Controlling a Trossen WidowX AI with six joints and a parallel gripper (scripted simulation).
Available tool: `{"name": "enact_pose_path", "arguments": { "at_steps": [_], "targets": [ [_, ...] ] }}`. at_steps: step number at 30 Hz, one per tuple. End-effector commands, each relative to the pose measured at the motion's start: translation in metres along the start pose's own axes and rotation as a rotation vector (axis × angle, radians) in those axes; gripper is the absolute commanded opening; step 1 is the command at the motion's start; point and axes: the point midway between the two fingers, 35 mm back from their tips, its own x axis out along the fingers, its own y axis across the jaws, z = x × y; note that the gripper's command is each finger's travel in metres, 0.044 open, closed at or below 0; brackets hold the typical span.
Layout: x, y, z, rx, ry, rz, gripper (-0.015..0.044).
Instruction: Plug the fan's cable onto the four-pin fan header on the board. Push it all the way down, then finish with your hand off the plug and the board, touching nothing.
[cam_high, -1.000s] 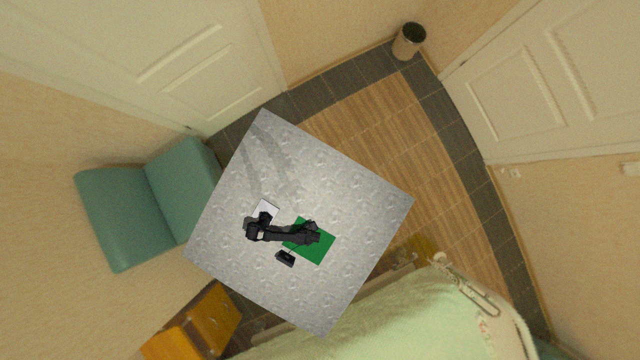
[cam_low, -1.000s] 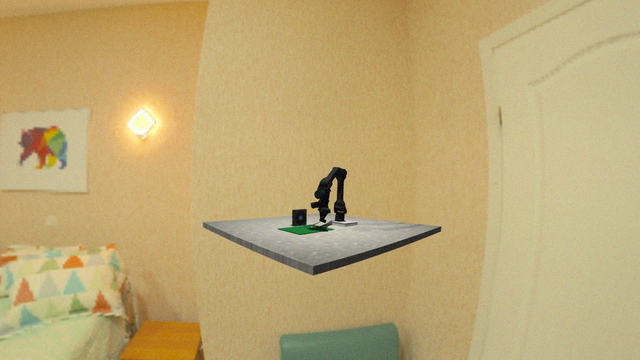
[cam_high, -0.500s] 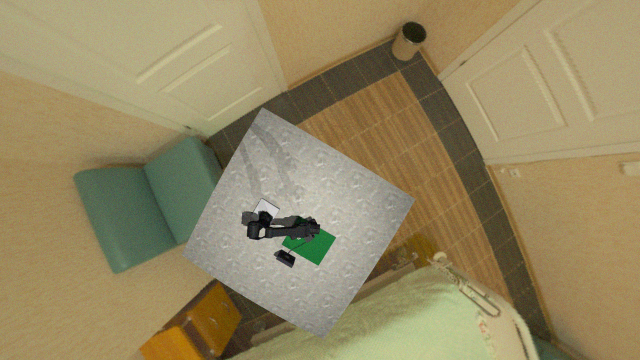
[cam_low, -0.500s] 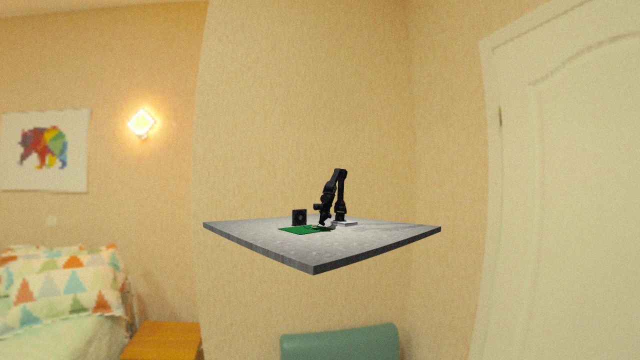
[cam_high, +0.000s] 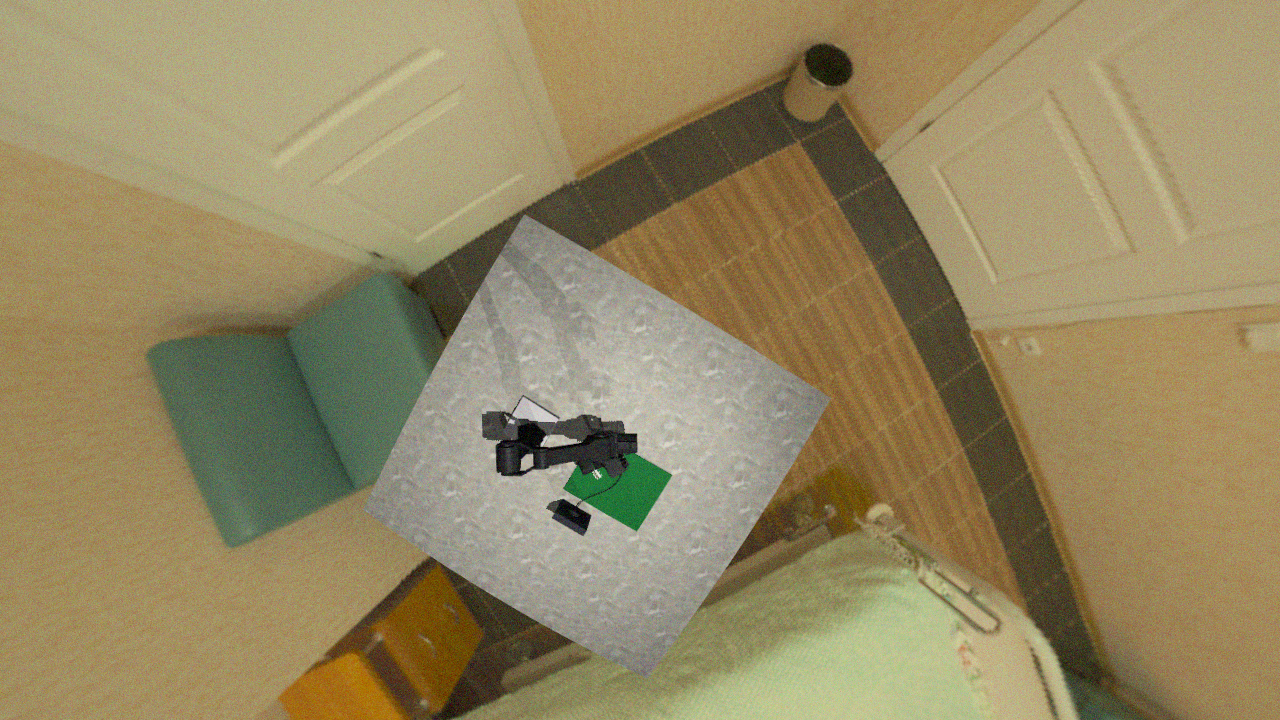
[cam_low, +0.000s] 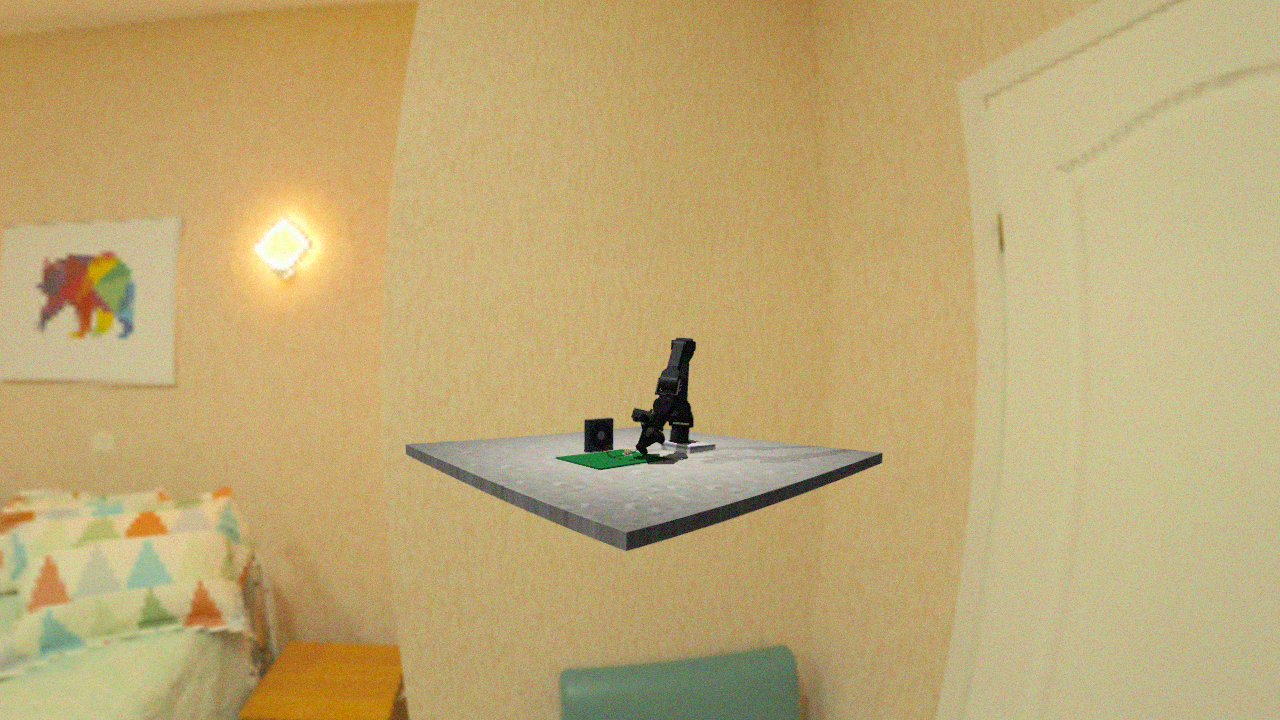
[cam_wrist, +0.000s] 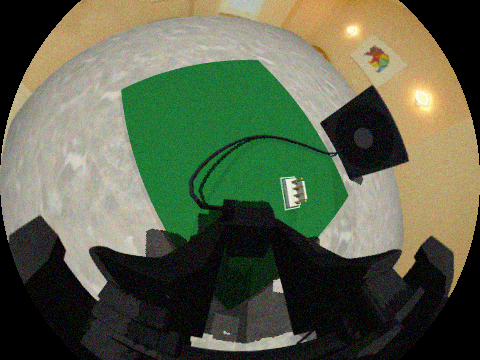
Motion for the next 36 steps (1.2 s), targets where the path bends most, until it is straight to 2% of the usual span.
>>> {"name": "enact_pose_path", "arguments": {
  "at_steps": [1, 36],
  "targets": [
    [0.002, 0.0, -0.002, 0.006, -0.052, -0.011, 0.0],
    [-0.007, 0.001, -0.014, 0.084, -0.565, 0.045, 0.0]
  ]
}}
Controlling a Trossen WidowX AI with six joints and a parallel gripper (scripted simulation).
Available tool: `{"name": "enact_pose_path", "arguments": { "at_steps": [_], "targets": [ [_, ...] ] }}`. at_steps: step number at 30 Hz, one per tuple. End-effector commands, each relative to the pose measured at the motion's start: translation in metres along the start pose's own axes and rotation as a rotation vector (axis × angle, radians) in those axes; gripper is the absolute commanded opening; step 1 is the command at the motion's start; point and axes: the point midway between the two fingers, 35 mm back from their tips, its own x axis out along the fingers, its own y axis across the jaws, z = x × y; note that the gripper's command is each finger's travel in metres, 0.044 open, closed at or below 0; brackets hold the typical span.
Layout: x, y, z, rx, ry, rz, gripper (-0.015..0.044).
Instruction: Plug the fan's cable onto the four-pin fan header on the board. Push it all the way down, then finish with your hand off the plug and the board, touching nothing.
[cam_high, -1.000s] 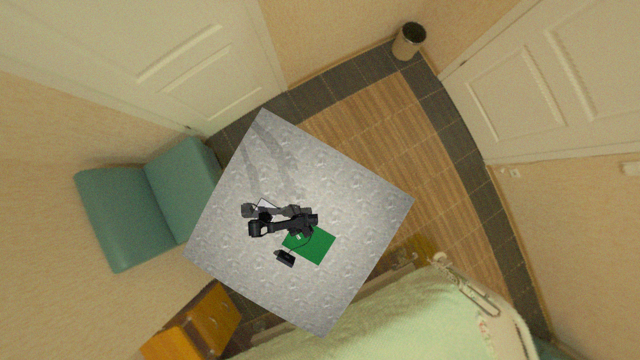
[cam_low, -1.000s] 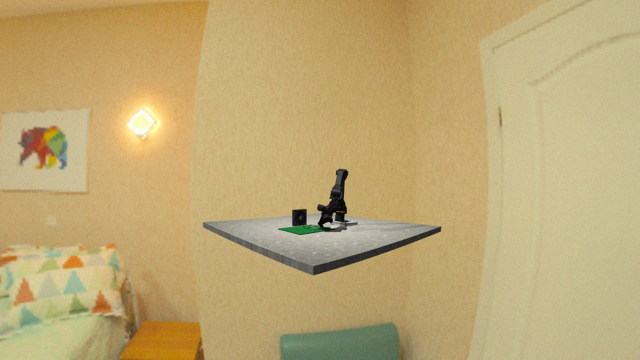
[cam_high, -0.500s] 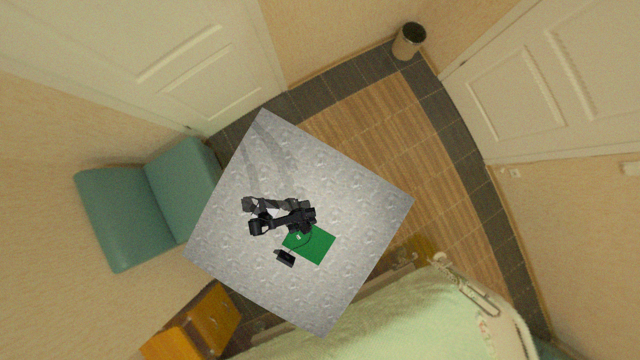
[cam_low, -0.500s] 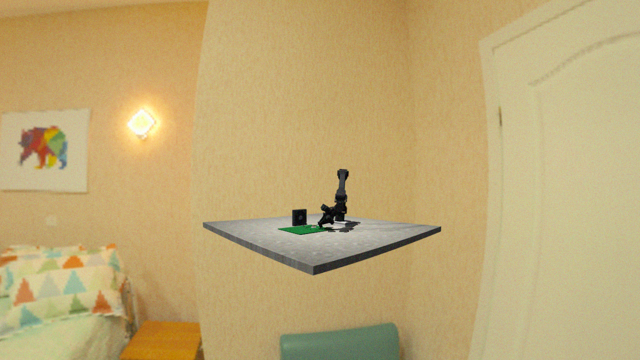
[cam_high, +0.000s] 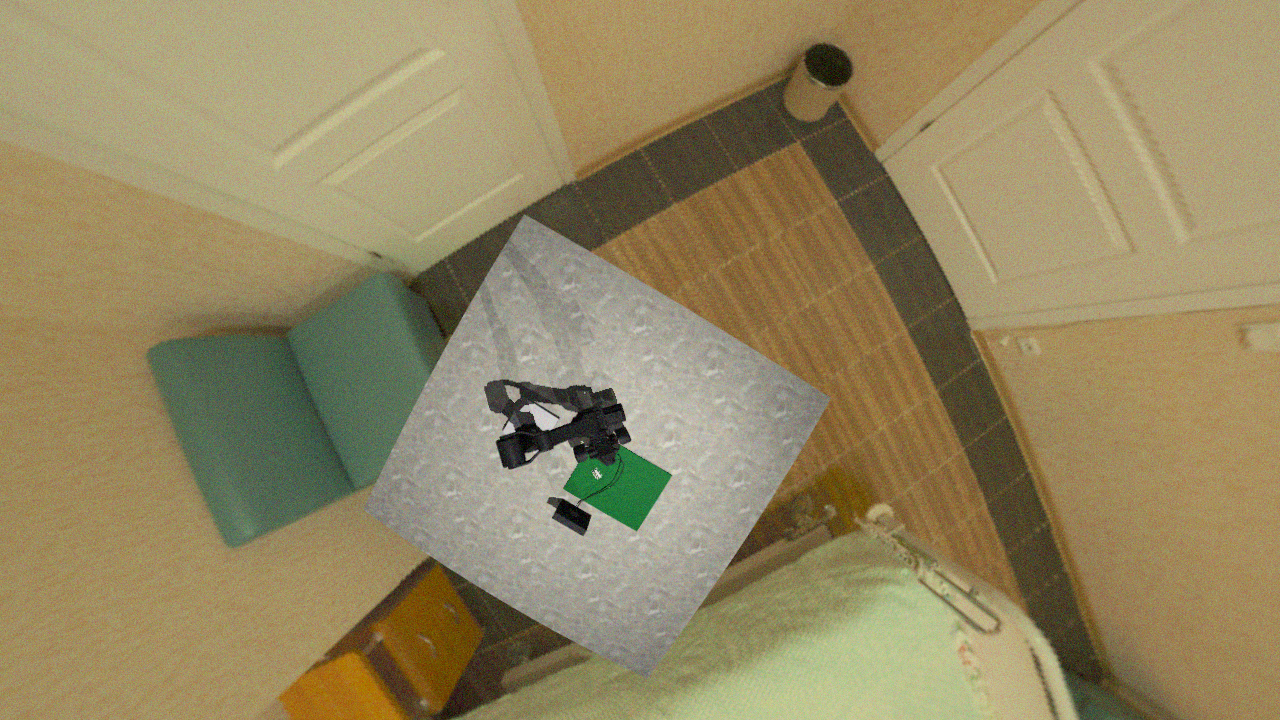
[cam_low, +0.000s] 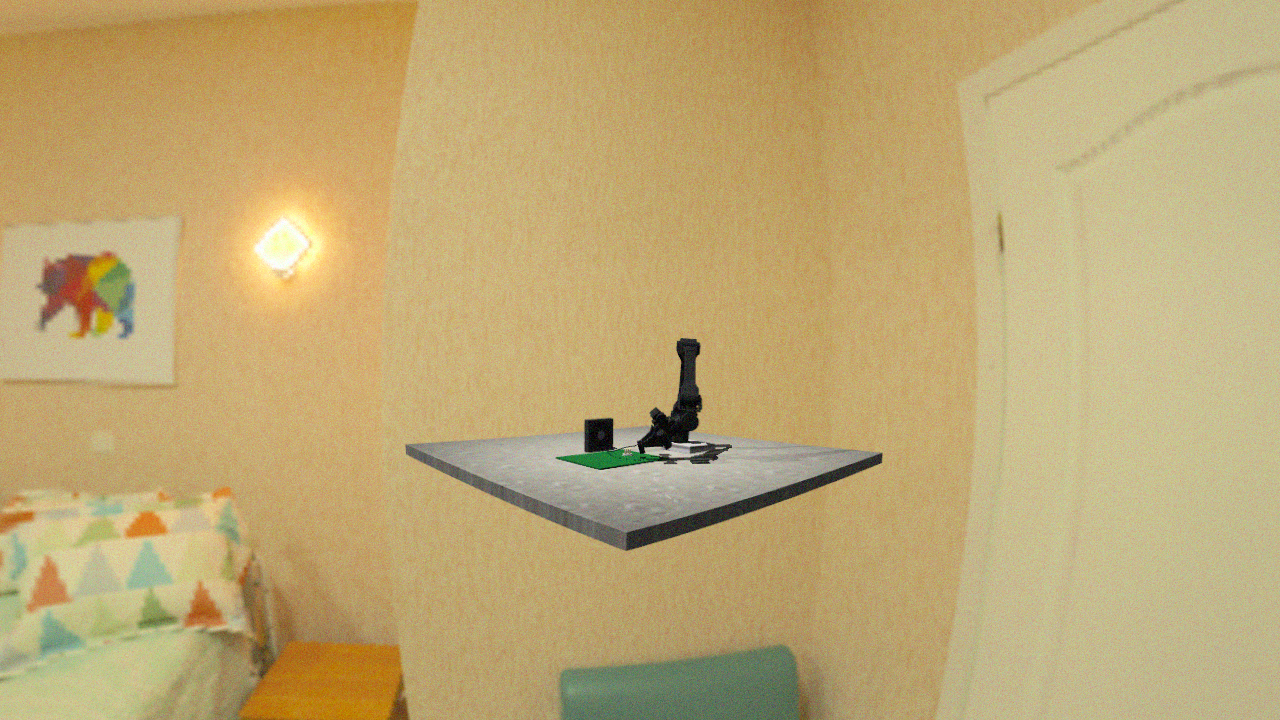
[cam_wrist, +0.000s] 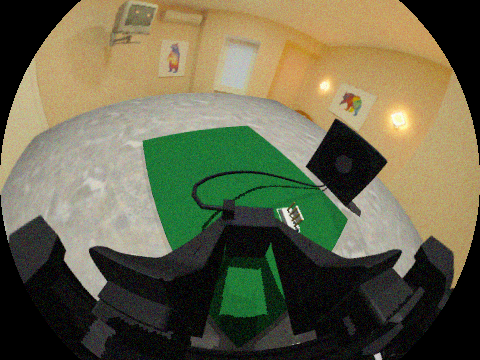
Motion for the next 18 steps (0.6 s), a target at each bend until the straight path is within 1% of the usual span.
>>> {"name": "enact_pose_path", "arguments": {
  "at_steps": [1, 18],
  "targets": [
    [-0.003, -0.001, 0.0, 0.015, -0.055, 0.014, 0.0],
    [-0.021, -0.004, 0.002, 0.096, -0.296, 0.114, 0.0]
  ]
}}
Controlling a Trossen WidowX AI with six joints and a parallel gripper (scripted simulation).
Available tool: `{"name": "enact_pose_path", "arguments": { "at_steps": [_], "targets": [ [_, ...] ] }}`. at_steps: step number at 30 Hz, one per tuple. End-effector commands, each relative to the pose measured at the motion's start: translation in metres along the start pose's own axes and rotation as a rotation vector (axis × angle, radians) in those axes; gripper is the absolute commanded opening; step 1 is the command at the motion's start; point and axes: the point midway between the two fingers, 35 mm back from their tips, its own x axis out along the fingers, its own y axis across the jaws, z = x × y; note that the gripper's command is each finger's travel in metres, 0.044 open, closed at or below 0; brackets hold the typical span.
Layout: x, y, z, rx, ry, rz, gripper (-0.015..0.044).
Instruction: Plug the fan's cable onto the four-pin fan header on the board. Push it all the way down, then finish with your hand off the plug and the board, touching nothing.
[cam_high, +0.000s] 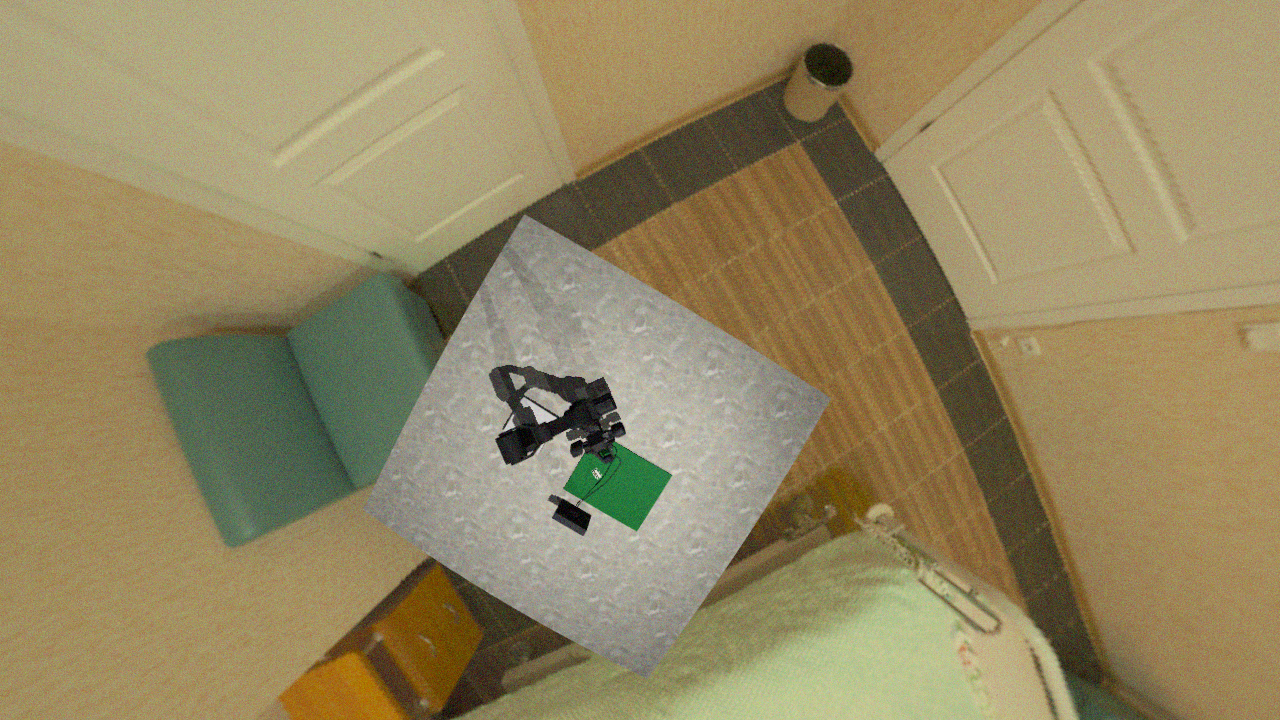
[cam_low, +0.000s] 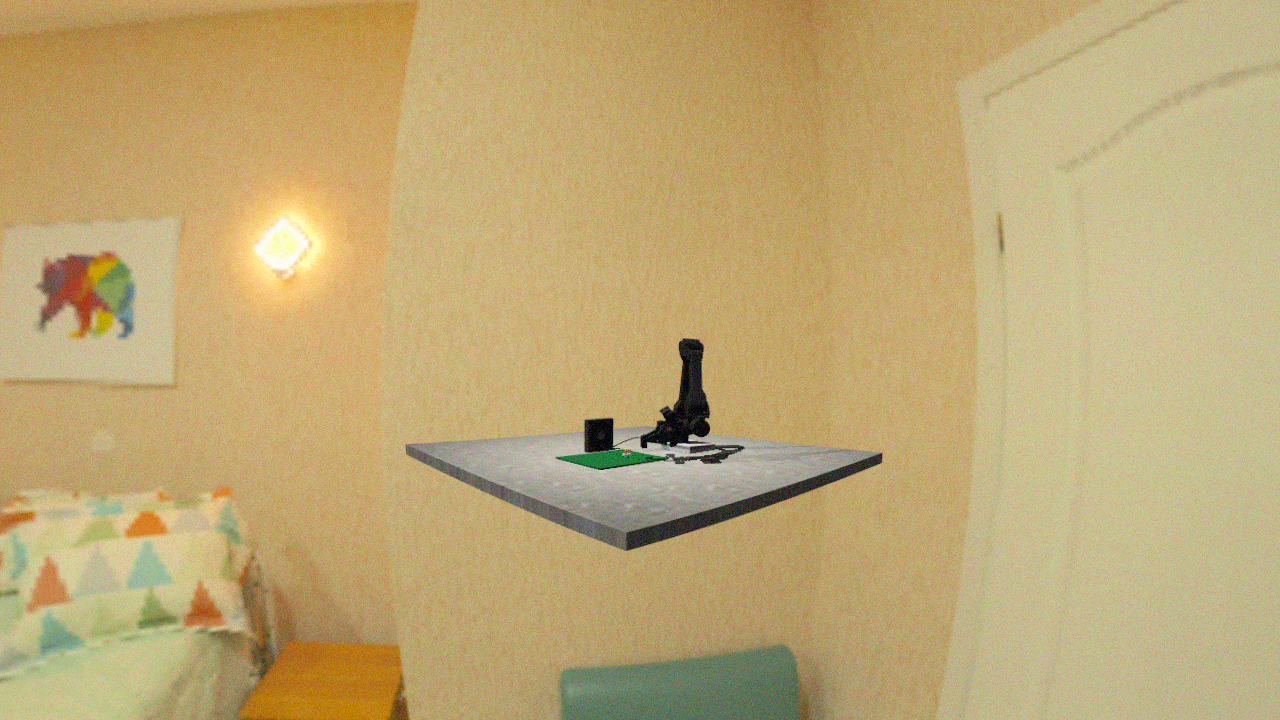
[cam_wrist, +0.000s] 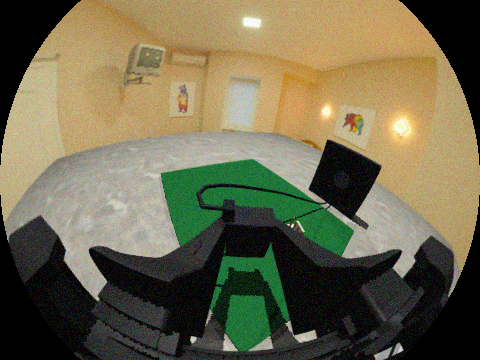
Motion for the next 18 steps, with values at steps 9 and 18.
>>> {"name": "enact_pose_path", "arguments": {
  "at_steps": [9, 18],
  "targets": [
    [-0.0074, -0.0014, 0.0058, 0.029, -0.072, 0.037, 0.0],
    [-0.0073, -0.0012, 0.0071, 0.025, -0.065, 0.034, 0.0]
  ]
}}
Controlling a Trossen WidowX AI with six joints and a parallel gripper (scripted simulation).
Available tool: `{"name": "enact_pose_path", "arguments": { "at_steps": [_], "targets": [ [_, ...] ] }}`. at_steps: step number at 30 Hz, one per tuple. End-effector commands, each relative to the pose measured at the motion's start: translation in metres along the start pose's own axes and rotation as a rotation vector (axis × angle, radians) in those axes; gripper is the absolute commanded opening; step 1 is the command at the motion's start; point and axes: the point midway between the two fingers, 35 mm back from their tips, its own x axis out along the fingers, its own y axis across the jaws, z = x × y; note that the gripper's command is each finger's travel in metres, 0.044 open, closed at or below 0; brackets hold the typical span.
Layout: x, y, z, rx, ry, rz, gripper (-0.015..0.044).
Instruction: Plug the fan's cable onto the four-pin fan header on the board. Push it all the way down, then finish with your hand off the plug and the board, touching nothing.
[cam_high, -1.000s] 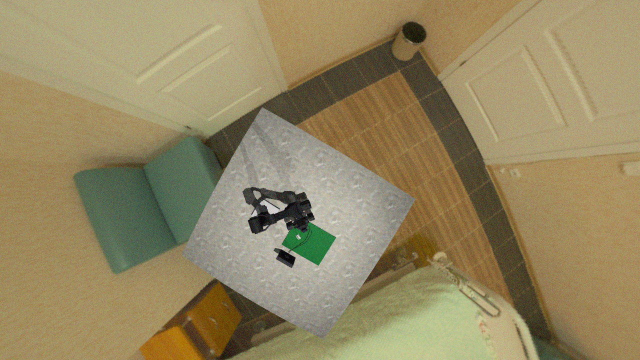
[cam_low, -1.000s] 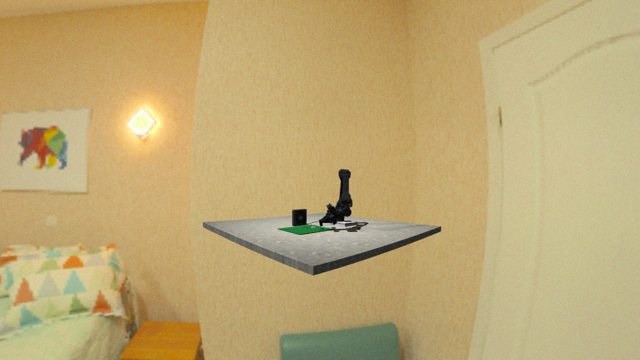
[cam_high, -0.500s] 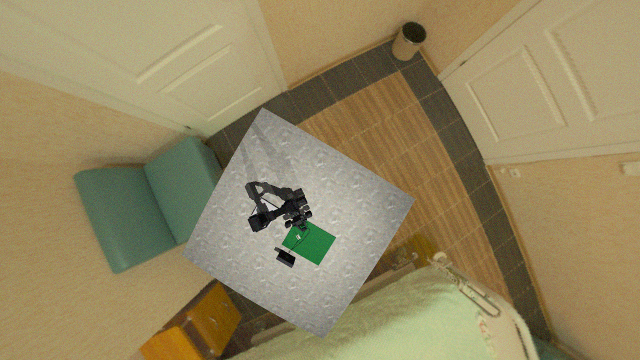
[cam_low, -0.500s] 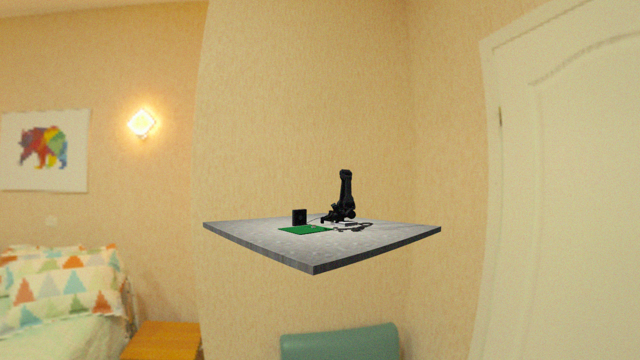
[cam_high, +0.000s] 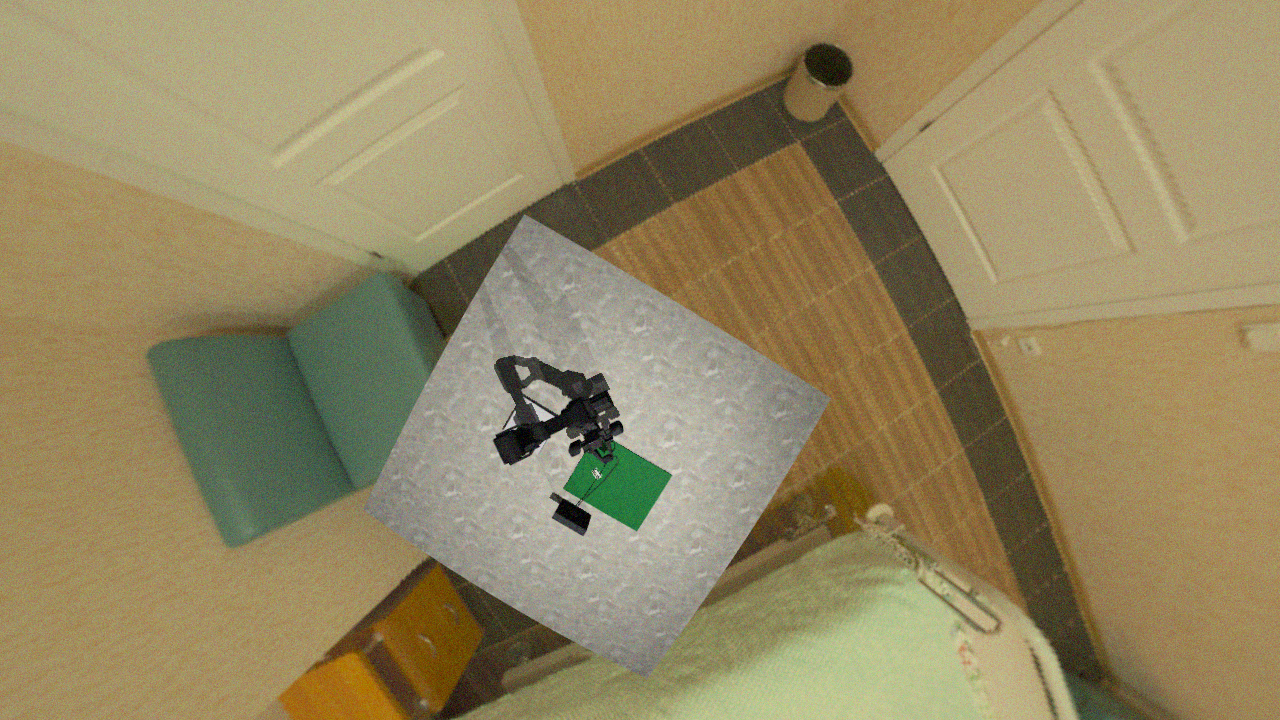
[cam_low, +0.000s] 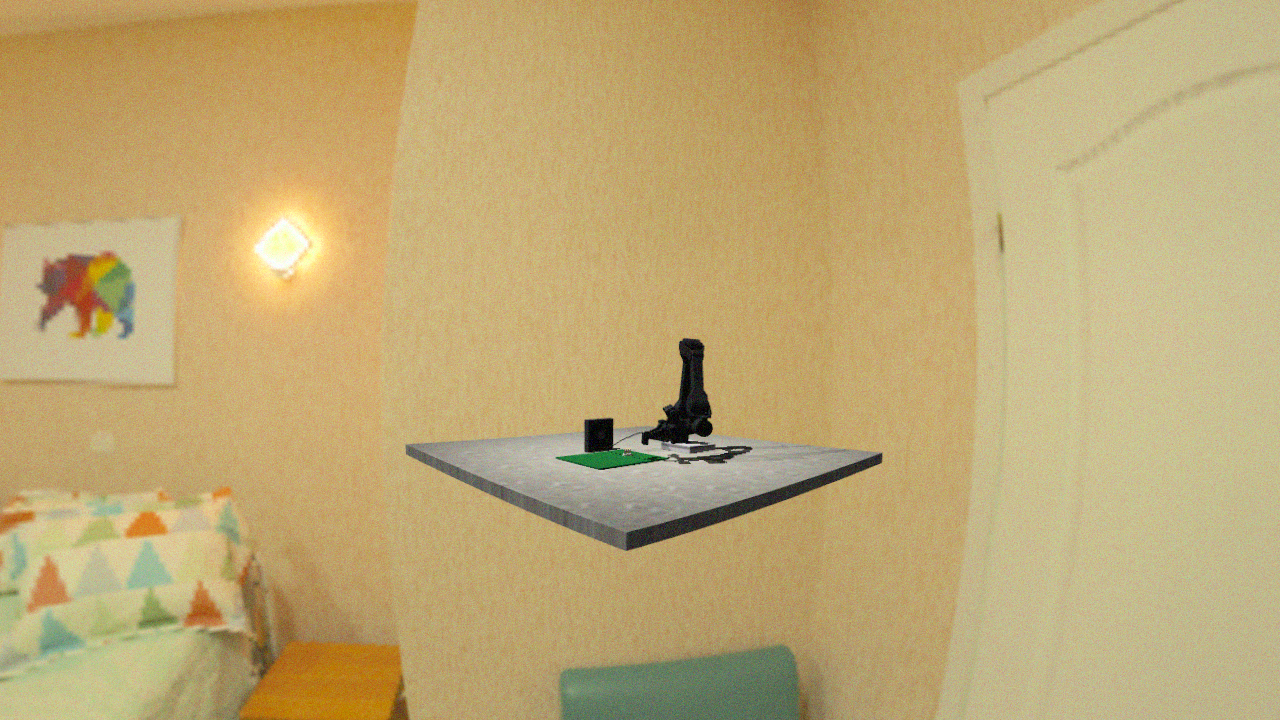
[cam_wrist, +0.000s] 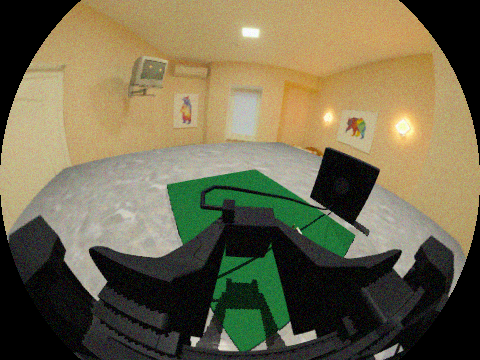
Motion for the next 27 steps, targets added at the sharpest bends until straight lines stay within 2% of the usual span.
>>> {"name": "enact_pose_path", "arguments": {
  "at_steps": [1, 27],
  "targets": [
    [0.0, 0.0, 0.0, -0.007, 0.003, -0.001, 0.0],
    [0.002, 0.0, -0.007, 0.006, 0.0, 0.0, 0.0]
  ]
}}
